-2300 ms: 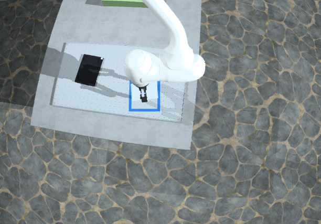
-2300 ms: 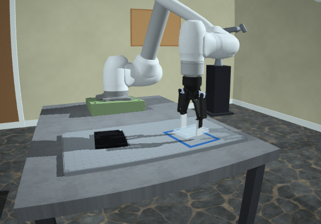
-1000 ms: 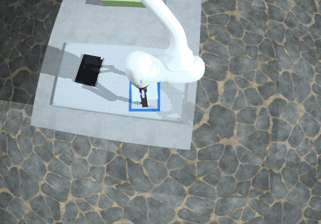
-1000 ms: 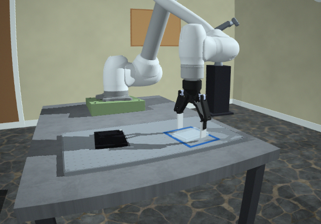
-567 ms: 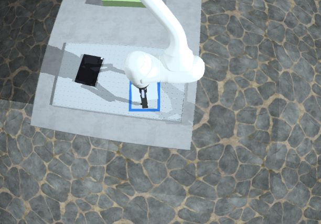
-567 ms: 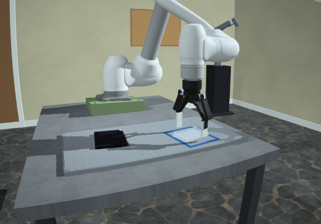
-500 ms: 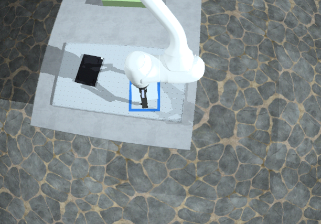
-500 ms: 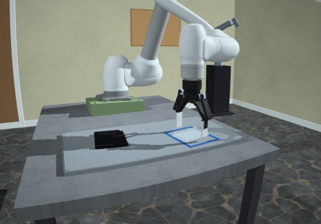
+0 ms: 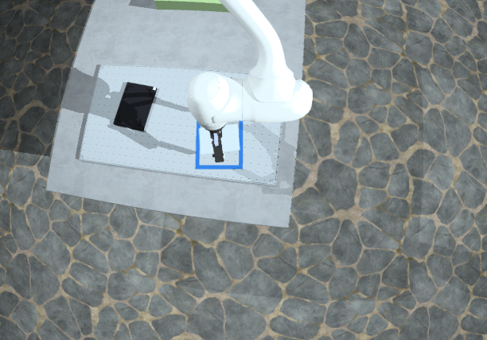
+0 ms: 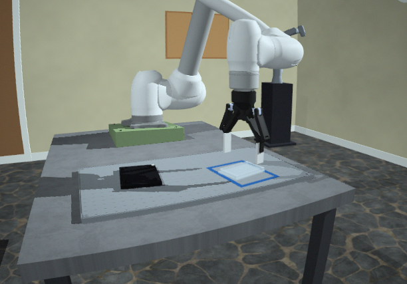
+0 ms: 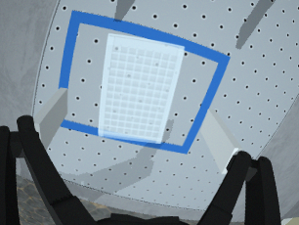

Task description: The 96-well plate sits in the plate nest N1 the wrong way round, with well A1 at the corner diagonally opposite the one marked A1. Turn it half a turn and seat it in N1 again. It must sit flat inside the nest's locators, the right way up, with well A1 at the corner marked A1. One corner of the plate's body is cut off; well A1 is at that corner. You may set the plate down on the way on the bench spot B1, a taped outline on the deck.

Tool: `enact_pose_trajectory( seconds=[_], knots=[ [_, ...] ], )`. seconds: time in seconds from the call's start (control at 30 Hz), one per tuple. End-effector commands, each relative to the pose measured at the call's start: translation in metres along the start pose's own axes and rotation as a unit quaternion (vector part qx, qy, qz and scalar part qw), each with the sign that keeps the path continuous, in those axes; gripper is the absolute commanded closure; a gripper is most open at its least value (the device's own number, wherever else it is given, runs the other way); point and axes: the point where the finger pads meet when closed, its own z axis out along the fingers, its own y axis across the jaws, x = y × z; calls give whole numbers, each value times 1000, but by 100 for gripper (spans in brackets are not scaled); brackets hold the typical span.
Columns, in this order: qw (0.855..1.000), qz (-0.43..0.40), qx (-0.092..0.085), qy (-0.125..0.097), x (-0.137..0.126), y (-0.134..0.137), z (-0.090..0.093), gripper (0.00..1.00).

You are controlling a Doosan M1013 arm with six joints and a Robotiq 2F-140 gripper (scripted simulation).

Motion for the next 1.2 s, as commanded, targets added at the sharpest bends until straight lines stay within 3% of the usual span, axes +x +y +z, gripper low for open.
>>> enact_pose_trajectory(
  seconds=[0.0, 0.33, 0.77, 0.97, 1.17],
  knots=[
    [1000, 0, 0, 0, 0, 0, -8, 0],
    [1000, 0, 0, 0, 0, 0, -29, 0],
    [1000, 0, 0, 0, 0, 0, -29, 0],
    [995, -100, 0, 0, 0, 0, -29, 0],
    [980, -199, 0, 0, 0, 0, -29, 0]
  ],
)
